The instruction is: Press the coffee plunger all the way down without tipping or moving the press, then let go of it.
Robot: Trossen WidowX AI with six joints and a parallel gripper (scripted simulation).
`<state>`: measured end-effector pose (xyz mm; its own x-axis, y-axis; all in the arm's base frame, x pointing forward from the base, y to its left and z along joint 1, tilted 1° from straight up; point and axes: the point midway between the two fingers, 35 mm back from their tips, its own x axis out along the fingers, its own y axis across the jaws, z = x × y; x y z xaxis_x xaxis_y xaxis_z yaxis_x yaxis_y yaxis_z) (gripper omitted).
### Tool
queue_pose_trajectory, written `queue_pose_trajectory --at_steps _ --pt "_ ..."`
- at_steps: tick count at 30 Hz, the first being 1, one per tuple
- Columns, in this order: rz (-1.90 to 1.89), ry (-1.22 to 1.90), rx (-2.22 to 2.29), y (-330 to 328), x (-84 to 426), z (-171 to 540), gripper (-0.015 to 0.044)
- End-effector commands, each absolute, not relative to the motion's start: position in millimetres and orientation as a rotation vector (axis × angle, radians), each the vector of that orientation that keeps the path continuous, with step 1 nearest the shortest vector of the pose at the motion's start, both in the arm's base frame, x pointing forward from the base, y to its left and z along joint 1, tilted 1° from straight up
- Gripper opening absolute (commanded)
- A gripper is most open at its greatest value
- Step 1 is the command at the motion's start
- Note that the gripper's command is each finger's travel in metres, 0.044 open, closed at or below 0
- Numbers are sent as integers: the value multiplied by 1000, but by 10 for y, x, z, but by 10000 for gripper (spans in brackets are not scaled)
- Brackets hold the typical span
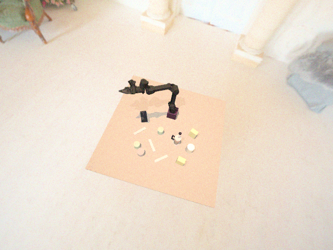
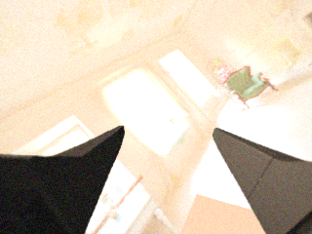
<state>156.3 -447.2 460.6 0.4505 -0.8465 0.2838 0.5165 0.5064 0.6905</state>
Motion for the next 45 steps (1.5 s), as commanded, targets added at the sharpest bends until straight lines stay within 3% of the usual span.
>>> queue_pose_trajectory --at_steps 1,11,19,26,34,45 --pt "-854 -561 569 -4144 2000 4480 440" --pt "-640 -218 527 -2938 3037 4038 440" --pt "-399 64 422 -1653 3458 3567 440" --pt "-143 288 260 -531 3395 3101 440" --pt "170 491 3 483 2945 2533 440" --pt "215 521 -46 609 2871 1900 440"
